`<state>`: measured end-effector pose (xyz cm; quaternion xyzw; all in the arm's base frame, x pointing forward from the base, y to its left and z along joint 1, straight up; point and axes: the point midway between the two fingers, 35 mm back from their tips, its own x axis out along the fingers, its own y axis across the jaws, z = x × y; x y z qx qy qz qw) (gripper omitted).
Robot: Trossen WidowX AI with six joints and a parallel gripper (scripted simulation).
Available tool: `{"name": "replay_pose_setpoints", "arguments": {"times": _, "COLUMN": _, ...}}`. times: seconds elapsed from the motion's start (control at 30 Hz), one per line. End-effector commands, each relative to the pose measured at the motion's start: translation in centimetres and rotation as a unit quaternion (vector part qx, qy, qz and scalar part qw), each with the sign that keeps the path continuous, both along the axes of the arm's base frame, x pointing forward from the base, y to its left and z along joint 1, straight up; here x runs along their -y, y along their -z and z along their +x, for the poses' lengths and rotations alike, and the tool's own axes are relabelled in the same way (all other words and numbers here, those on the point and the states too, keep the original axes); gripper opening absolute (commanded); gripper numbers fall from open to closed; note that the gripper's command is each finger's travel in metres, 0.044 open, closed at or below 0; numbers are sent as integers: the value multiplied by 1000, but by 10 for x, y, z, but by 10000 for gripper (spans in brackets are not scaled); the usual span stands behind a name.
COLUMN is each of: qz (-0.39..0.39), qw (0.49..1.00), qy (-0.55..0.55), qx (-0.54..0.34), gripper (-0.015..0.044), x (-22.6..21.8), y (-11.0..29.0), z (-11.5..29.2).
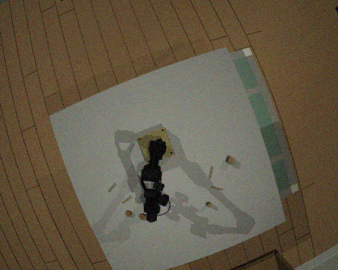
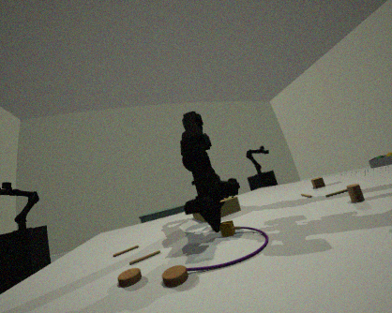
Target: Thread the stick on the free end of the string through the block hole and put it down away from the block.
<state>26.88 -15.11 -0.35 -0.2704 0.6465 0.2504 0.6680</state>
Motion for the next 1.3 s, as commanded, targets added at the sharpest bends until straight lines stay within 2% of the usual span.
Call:
{"name": "replay_pose_setpoints", "arguments": {"times": 0.0, "qz": 0, "qw": 1000, "qy": 0, "qx": 0, "gripper": 0, "x": 0, "y": 0, "z": 0}}
{"name": "replay_pose_setpoints", "arguments": {"times": 0.4, "qz": 25, "qw": 999, "qy": -24, "qx": 27, "gripper": 0, "x": 2, "y": 2, "z": 0}}
{"name": "replay_pose_setpoints", "arguments": {"times": 1.27, "qz": 21, "qw": 999, "qy": -22, "qx": 30, "gripper": 0, "x": 13, "y": 2, "z": -12}}
